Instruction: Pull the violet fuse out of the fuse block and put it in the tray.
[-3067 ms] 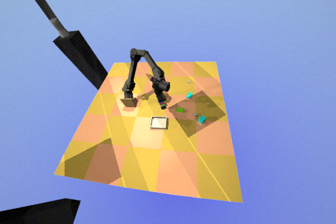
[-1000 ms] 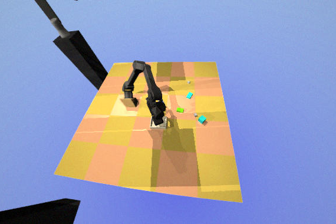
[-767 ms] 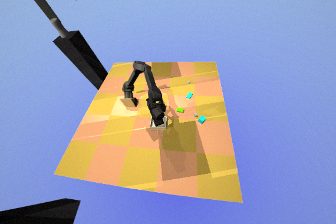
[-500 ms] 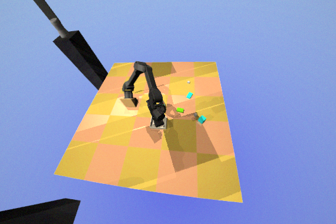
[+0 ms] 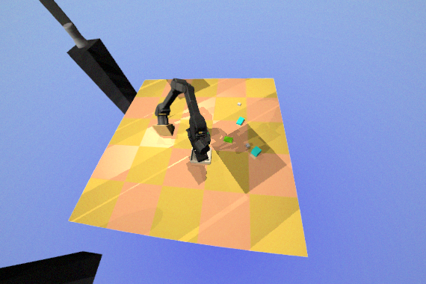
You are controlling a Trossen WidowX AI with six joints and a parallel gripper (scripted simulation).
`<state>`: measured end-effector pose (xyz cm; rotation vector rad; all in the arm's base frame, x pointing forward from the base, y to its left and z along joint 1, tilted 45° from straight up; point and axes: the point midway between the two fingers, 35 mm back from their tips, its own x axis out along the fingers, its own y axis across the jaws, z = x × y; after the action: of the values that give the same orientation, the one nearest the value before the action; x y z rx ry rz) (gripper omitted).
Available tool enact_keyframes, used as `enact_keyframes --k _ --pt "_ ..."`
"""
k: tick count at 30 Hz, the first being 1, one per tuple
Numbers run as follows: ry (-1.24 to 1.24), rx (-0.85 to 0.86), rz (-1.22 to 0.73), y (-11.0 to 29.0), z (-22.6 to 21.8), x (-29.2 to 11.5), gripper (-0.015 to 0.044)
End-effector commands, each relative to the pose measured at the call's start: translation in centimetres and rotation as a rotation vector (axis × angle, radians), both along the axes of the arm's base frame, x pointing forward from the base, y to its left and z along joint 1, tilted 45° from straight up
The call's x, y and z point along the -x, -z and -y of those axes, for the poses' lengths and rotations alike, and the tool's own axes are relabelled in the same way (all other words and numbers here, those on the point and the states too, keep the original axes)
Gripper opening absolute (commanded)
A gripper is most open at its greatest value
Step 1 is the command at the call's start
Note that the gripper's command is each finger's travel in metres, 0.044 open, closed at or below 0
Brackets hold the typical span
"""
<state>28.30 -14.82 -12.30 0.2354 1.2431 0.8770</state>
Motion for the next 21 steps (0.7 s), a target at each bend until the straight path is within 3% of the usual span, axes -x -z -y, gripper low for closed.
enact_keyframes --k 1,8,12,21 --pt "0.001 0.0 0.0 0.0 0.0 0.0 0.0157" --pt "0.001 0.0 0.0 -0.2 0.3 0.0 0.033" --pt "0.006 -0.001 -0.003 -2.7 2.6 0.2 0.033" --pt "0.006 -0.001 -0.003 -2.7 2.6 0.2 0.033"
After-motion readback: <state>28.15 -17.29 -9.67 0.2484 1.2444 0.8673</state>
